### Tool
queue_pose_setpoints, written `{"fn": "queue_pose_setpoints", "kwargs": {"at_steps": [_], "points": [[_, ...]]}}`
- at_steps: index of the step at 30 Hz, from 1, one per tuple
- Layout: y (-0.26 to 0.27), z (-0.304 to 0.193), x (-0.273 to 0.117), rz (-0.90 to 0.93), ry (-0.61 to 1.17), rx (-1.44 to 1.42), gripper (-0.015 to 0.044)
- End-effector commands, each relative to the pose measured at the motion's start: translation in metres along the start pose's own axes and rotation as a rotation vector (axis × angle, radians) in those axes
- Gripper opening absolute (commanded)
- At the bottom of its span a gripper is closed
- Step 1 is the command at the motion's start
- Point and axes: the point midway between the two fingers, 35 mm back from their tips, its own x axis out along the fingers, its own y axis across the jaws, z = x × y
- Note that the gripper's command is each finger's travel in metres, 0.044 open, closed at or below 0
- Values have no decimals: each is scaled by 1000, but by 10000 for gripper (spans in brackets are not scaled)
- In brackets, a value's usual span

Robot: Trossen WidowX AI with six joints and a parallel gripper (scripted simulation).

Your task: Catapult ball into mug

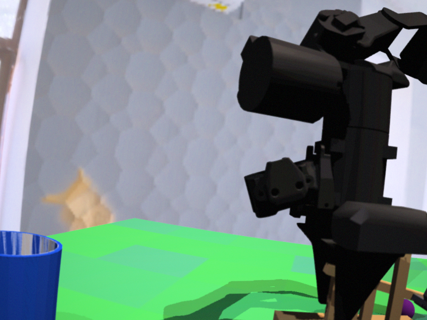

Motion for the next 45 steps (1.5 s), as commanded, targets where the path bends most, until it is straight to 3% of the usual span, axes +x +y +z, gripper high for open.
{"fn": "queue_pose_setpoints", "kwargs": {"at_steps": [1,27,41,44,45], "points": [[0,0,5,-3,-3,-8,0],[0,-3,36,-1,7,-6,0],[0,-3,36,-1,7,-6,368],[1,0,13,3,6,-7,440],[2,1,-4,5,5,-8,440]]}}
